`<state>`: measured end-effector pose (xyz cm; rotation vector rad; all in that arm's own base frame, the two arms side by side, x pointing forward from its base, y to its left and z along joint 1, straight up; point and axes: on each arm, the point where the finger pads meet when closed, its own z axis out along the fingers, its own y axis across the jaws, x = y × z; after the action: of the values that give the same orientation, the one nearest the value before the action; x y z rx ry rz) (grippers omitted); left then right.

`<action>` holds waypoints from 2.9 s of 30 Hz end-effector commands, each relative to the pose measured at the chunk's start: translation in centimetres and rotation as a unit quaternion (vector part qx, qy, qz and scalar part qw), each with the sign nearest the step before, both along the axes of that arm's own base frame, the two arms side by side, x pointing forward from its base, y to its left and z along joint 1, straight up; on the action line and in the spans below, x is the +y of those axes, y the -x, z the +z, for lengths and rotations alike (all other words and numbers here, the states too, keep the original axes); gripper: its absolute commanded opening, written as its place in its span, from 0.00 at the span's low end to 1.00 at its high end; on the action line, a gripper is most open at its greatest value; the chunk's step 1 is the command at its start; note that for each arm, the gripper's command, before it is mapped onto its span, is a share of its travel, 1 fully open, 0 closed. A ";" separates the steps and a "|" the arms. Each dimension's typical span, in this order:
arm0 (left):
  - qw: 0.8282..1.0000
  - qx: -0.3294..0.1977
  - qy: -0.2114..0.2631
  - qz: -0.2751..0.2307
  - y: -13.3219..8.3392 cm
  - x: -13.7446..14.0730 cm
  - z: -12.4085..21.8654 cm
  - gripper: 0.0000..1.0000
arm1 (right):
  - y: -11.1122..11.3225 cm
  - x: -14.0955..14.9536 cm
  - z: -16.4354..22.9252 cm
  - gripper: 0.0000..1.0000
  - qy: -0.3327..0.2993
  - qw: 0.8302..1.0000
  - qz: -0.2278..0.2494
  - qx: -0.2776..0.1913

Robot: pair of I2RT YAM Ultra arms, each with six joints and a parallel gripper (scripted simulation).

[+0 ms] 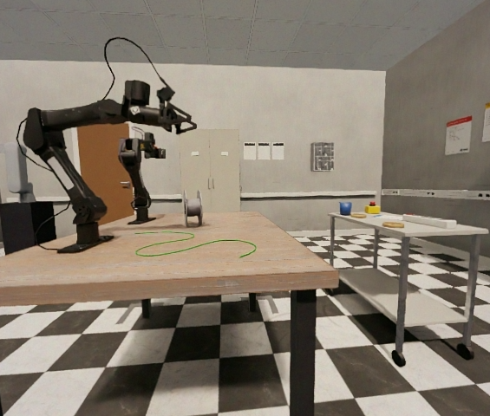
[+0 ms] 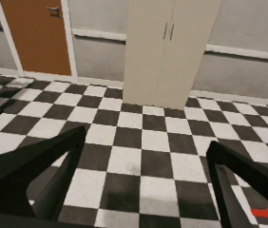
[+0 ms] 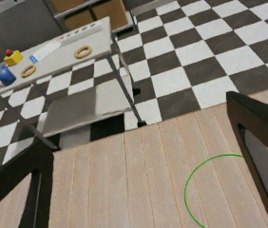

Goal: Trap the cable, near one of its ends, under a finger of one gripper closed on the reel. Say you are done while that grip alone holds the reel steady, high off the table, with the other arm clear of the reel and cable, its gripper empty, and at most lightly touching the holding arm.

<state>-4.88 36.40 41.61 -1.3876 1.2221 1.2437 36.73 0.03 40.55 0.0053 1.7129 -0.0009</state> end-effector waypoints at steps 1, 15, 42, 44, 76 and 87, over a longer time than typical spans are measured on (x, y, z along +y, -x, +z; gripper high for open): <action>0.999 0.004 -0.048 0.003 0.0 0.6 1.6 1.00 | -0.7 0.3 2.4 1.00 0.005 0.998 0.008 -0.061; 0.999 0.005 -0.054 0.003 0.1 1.5 -1.2 1.00 | -1.9 0.3 -0.3 1.00 0.005 0.998 0.008 -0.067; 0.999 0.004 -0.049 0.003 0.1 1.5 -1.6 1.00 | -1.6 0.3 0.3 0.77 0.005 0.997 0.008 -0.074; 0.999 0.004 -0.048 0.003 0.1 1.5 -1.6 1.00 | -1.6 0.3 0.3 0.65 0.005 0.997 0.008 -0.074; 0.999 0.004 -0.048 0.003 0.1 1.5 -1.6 1.00 | 5.8 22.6 0.3 0.30 -0.018 0.948 0.308 -0.072; 0.999 0.004 -0.048 0.003 0.1 1.5 -1.6 1.00 | 6.1 22.5 0.8 0.30 -0.029 0.948 0.309 -0.073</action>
<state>-5.12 37.90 40.37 -1.3118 1.1534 1.2990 31.12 22.68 39.56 -0.5007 1.5487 0.4881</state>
